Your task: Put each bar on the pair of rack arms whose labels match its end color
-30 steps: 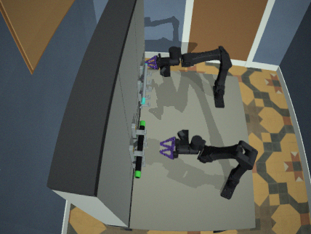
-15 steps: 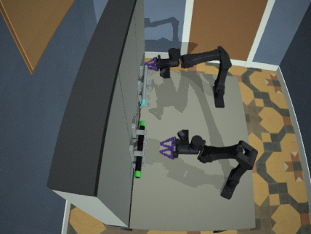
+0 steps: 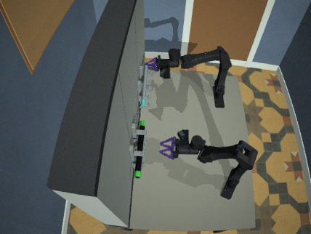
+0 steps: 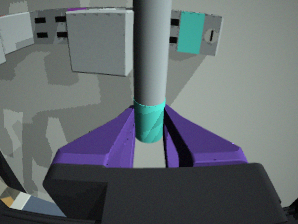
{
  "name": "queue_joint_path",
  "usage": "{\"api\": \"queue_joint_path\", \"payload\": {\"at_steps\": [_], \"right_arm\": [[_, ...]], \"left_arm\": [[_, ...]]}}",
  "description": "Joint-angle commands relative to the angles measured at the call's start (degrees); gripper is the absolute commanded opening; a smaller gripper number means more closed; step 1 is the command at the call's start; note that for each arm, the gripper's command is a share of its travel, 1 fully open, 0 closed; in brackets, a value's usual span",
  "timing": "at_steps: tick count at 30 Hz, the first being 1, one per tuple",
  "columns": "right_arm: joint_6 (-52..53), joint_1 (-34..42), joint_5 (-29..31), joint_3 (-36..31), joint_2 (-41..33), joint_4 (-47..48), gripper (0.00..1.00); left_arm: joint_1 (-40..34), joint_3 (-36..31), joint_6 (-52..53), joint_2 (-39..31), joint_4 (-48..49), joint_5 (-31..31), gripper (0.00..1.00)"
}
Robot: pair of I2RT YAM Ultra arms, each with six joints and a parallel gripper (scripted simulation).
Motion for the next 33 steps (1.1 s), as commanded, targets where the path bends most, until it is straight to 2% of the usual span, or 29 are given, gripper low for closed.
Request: {"api": "queue_joint_path", "payload": {"at_steps": [1,33], "right_arm": [[2.96,-0.38,-0.43,1.0,-1.46,5.38,0.0],[2.97,-0.38,-0.41,-0.92,-1.19,7.79,0.0]], "left_arm": [[0.47,-1.0,-0.63,-1.57,0.7,0.37,1.0],[0.47,-1.0,-0.63,-1.57,0.7,0.37,1.0]]}}
